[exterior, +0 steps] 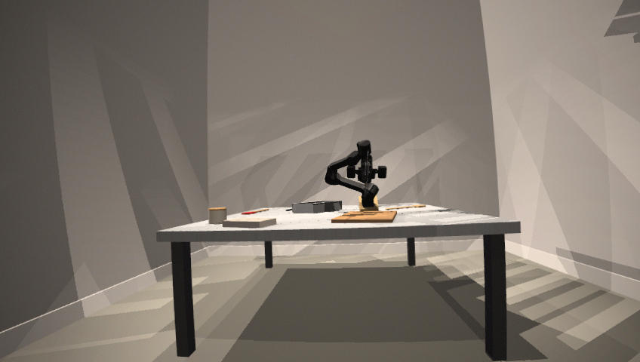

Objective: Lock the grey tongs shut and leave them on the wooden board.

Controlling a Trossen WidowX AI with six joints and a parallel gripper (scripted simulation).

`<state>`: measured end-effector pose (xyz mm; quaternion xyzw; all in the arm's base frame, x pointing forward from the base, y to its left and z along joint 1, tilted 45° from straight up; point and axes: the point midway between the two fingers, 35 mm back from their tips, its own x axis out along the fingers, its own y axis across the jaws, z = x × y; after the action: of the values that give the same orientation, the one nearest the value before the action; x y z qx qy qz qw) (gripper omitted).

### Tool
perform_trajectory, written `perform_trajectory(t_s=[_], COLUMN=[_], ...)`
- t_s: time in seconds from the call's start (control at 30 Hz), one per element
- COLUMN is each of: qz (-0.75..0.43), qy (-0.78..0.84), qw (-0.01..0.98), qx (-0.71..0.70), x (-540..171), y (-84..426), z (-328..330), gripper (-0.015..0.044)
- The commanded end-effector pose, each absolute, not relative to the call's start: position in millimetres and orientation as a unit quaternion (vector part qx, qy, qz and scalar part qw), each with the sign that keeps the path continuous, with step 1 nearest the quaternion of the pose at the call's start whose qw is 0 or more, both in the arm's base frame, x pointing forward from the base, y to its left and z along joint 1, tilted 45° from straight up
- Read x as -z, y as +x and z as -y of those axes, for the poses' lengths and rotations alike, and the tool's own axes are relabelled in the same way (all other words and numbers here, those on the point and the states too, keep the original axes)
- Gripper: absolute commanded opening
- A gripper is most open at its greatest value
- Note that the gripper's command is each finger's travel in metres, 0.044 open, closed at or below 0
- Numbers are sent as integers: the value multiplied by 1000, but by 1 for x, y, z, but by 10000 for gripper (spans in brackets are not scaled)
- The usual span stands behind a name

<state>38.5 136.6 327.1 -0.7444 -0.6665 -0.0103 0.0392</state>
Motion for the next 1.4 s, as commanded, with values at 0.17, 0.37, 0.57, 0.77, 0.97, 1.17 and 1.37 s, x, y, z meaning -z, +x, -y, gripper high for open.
perform_trajectory(t_s=[0.17,0.37,0.57,0.77,0.97,1.17,1.37], qz=[664,661,657,656,652,648,644], qy=[-746,-749,-751,-748,-746,-743,-738], qw=[35,9,-29,-67,-105,-144,-183], qx=[19,36,59,74,84,85,81], x=[-334,-340,-347,-352,-356,-357,-357], y=[41,40,40,37,36,34,31], z=[-134,-133,-131,-129,-128,-129,-131], gripper=[-150,-150,-150,-150,-150,-150,-150])
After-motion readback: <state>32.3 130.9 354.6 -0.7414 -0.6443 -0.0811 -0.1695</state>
